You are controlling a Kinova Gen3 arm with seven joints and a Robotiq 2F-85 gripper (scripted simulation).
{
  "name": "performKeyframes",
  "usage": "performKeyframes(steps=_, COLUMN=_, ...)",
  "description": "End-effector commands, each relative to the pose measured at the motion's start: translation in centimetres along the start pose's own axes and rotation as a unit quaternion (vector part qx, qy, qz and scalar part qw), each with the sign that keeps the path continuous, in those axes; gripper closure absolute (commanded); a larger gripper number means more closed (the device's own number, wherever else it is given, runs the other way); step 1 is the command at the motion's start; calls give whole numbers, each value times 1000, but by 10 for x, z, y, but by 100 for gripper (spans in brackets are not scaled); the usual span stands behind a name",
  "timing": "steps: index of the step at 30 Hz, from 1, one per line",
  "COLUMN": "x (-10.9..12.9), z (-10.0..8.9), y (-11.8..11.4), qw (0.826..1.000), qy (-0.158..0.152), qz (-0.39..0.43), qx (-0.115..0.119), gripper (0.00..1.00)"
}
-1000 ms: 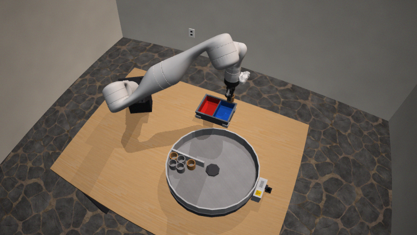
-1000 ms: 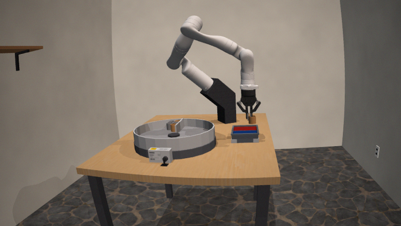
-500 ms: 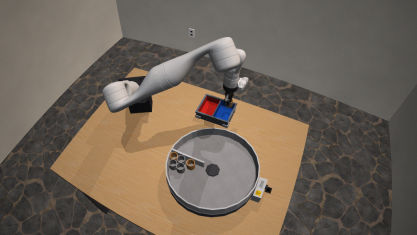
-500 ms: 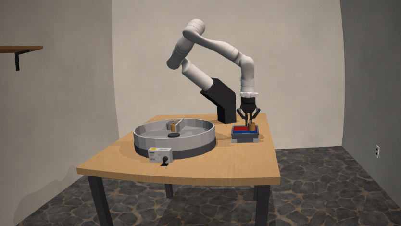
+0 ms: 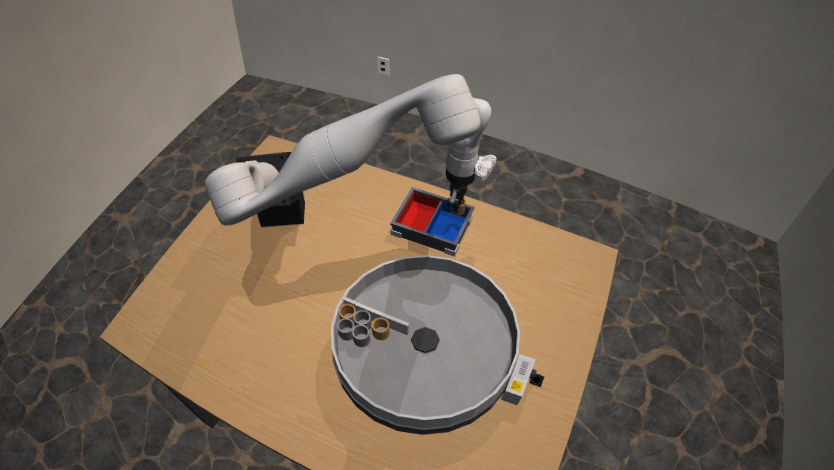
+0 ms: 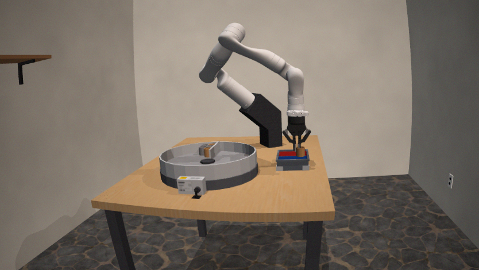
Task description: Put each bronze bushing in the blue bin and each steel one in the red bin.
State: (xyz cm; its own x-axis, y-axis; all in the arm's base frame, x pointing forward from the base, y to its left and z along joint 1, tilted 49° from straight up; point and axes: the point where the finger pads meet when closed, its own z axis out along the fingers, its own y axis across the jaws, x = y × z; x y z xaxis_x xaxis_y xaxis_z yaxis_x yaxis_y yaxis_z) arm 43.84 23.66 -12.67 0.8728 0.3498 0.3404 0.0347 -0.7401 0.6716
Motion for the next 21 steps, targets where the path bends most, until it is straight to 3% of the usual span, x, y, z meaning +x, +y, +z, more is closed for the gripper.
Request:
performKeyframes(steps=1, x=1, z=-1, y=-1, qw=1000, qy=1, qz=1, qx=1, gripper=100)
performKeyframes(steps=21, x=1, z=3, y=-1, qw=1000, qy=2, qz=1, qx=1, gripper=100)
